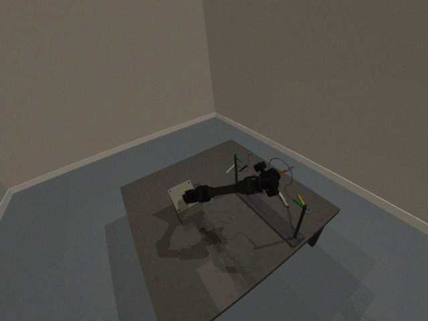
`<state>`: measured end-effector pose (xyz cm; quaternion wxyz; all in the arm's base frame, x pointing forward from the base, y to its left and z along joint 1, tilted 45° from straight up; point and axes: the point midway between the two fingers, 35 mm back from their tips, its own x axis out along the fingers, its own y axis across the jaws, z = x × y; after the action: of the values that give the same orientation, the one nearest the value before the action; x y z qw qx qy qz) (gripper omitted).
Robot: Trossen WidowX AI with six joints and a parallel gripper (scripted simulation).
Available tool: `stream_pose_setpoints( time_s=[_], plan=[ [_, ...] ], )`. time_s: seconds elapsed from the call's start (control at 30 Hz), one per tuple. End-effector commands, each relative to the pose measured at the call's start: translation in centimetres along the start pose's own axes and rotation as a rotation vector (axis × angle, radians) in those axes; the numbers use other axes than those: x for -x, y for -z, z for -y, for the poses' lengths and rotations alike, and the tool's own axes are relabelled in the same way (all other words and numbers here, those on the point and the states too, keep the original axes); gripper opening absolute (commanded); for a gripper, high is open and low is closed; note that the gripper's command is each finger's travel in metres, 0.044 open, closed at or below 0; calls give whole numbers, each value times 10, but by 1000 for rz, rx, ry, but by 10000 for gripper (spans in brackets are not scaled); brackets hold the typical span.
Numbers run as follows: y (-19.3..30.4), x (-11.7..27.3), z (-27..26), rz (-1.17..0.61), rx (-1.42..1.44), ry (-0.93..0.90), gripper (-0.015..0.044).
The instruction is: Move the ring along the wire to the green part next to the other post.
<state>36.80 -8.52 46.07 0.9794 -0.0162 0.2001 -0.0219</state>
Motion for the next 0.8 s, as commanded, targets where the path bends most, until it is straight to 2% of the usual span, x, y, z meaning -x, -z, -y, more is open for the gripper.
stream_pose_setpoints(
  time_s=[0.0,0.77],
  plan=[
    [0,0,2,3,54,28,-150],
    [-2,0,13,19,313,163,-150]
  ],
)
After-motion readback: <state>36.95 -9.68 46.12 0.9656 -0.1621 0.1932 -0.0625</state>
